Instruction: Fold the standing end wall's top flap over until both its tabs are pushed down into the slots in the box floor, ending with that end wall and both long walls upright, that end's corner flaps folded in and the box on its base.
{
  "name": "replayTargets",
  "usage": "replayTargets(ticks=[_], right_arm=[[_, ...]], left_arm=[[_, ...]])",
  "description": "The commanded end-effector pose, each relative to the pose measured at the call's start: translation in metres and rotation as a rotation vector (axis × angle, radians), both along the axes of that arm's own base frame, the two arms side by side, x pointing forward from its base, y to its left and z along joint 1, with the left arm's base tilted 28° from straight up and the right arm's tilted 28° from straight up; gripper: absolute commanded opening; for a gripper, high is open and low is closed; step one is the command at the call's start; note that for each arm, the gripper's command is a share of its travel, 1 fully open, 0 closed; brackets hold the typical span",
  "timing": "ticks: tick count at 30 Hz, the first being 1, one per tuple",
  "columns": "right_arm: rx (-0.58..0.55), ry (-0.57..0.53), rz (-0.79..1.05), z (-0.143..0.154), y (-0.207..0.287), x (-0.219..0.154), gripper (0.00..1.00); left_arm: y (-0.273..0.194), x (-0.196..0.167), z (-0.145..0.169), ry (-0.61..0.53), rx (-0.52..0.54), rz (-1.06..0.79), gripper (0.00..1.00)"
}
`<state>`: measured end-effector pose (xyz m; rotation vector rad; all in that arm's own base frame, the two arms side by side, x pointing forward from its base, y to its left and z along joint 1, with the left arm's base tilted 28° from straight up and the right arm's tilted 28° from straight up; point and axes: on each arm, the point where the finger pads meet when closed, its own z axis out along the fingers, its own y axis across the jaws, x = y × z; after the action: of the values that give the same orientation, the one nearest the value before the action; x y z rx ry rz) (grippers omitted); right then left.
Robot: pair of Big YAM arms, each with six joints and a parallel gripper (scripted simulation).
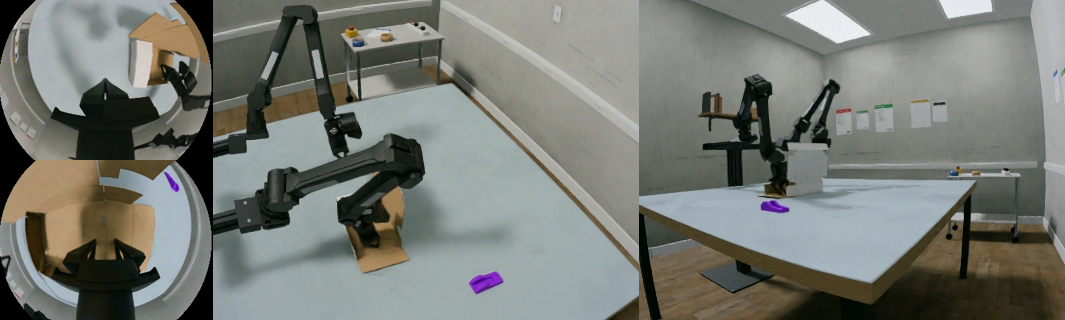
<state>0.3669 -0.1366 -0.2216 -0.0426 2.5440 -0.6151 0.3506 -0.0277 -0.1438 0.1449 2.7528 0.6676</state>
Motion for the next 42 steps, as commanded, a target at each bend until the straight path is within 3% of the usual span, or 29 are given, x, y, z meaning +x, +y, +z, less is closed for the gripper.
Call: replayTargets(ticks=[1, 9, 21, 23, 26, 27, 30, 42], right_arm=[[-0.003, 0.043, -0.027, -0.021, -0.014, -0.007, 0.43], [-0.003, 0.043, -0.027, -0.021, -0.014, -0.007, 0.43], [-0.003, 0.043, -0.027, -0.021, -0.014, -0.007, 0.43], [-0.003, 0.043, -0.027, -0.021, -0.014, -0.007, 0.43], [-0.003, 0.043, -0.027, -0.021, -0.014, -0.007, 0.43], [-0.003, 0.043, -0.027, -0.021, -0.014, -0.007, 0.43], [-0.003, 0.043, -0.027, -0.021, -0.014, -0.007, 0.43], [-0.003, 0.043, -0.027, -0.021, -0.014, -0.007, 0.43]], left_arm=[[-0.005, 0.016, 0.006, -0.038, -0.013, 0.026, 0.0], [-0.057, 0.018, -0.021, -0.035, -0.01, 0.01, 0.0], [-0.053, 0.024, -0.015, -0.05, -0.019, 0.026, 0.0], [-0.045, 0.021, -0.029, -0.043, -0.016, 0.016, 0.0], [-0.018, 0.03, -0.082, -0.043, -0.015, 0.016, 0.0], [-0.013, 0.043, -0.087, -0.073, -0.025, 0.016, 0.0], [-0.004, 0.035, -0.109, -0.045, -0.016, 0.016, 0.0], [-0.002, 0.034, -0.112, -0.042, -0.015, 0.016, 0.0]])
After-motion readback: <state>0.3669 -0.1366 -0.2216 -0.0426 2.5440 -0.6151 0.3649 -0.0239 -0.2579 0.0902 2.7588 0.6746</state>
